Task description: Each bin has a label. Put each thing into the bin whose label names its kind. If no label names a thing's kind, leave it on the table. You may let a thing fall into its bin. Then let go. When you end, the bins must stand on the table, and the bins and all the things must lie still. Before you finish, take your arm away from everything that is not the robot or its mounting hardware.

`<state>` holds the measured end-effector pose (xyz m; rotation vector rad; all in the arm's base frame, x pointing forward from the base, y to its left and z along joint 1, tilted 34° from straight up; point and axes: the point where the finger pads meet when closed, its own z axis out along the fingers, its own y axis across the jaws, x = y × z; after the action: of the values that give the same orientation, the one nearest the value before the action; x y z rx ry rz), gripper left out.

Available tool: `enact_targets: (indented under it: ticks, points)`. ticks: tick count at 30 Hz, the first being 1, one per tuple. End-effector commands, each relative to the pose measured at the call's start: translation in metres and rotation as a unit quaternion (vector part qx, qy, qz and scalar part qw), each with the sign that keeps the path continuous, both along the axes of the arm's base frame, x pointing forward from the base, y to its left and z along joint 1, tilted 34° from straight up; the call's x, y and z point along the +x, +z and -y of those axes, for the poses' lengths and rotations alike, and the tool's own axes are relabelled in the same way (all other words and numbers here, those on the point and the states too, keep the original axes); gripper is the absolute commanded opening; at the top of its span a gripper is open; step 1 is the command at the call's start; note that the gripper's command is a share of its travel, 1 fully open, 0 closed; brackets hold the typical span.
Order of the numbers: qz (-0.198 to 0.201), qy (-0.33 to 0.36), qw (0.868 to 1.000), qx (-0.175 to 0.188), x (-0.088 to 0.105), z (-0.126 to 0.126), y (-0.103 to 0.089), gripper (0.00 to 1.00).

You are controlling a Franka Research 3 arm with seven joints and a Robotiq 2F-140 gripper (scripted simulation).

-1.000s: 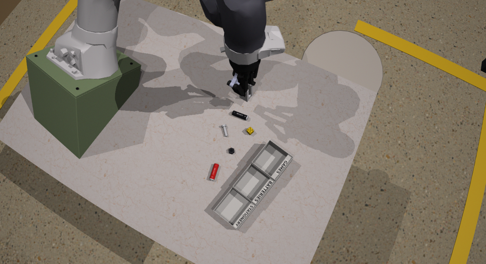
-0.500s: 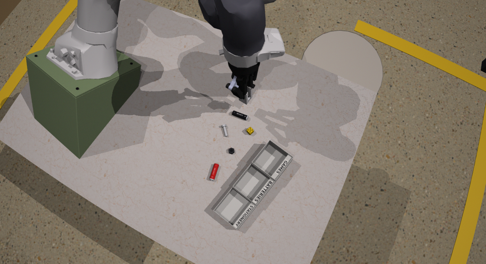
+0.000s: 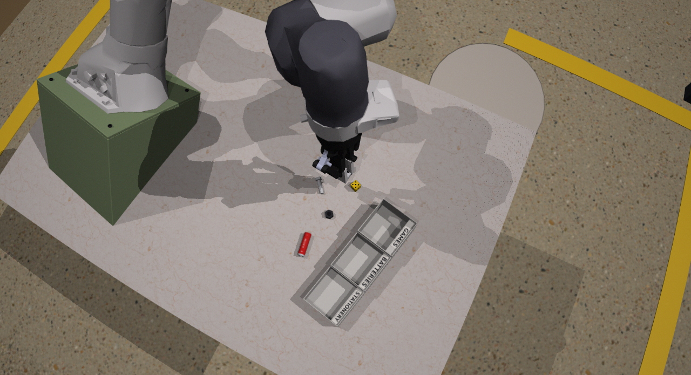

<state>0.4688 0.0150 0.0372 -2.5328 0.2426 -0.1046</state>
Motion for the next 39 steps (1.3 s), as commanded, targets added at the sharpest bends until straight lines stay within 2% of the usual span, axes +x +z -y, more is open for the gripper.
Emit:
enact_targets:
  ticks: [1, 24, 28, 31, 32, 39]
  points:
    - [-0.004, 0.007, 1.000, -0.004, 0.008, 0.015, -0.012, 0.06]
    - [-0.004, 0.007, 1.000, -0.004, 0.046, 0.117, -0.074, 0.06]
    - [-0.058, -0.076, 0.995, 0.009, 0.053, 0.137, -0.086, 0.06]
    - [-0.064, -0.087, 0.994, 0.009, 0.055, 0.142, -0.089, 0.06]
    - [-0.078, -0.108, 0.991, 0.012, 0.057, 0.147, -0.092, 0.06]
    - [-0.105, -0.166, 0.980, 0.015, 0.069, 0.181, -0.113, 0.06]
